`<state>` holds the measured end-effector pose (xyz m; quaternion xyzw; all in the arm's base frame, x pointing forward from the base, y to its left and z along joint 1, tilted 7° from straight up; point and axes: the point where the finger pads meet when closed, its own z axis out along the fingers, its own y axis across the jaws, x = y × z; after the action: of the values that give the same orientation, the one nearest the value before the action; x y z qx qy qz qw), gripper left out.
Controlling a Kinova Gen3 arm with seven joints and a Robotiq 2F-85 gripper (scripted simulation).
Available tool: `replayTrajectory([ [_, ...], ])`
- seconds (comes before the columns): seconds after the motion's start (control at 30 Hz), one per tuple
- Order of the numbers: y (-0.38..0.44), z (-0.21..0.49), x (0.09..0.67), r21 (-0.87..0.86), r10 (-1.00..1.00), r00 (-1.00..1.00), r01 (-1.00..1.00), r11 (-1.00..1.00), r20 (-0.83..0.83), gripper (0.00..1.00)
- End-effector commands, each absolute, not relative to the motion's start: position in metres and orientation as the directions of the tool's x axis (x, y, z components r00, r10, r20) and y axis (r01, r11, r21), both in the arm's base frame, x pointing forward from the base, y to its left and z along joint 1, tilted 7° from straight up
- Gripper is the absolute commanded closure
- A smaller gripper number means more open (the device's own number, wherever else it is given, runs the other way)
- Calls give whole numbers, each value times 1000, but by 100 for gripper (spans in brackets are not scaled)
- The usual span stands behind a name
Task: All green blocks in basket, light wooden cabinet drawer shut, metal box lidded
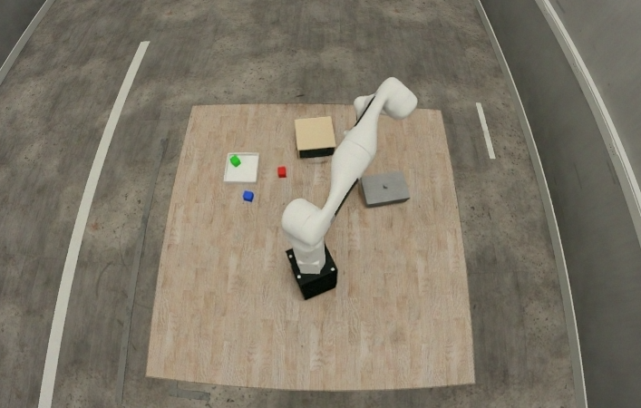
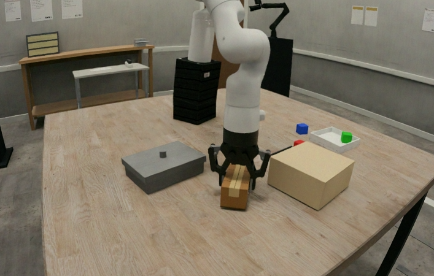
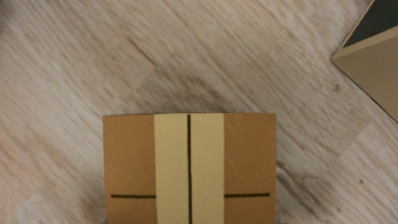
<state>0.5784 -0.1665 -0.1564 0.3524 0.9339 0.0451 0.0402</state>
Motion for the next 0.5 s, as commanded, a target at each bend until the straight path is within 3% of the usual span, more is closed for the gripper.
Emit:
replayTrajectory([
  [0.0, -167, -151, 579, 113, 662, -748, 655, 747, -45, 33],
  [0.47, -170, -108, 574, 113, 662, -748, 655, 747, -45, 33],
])
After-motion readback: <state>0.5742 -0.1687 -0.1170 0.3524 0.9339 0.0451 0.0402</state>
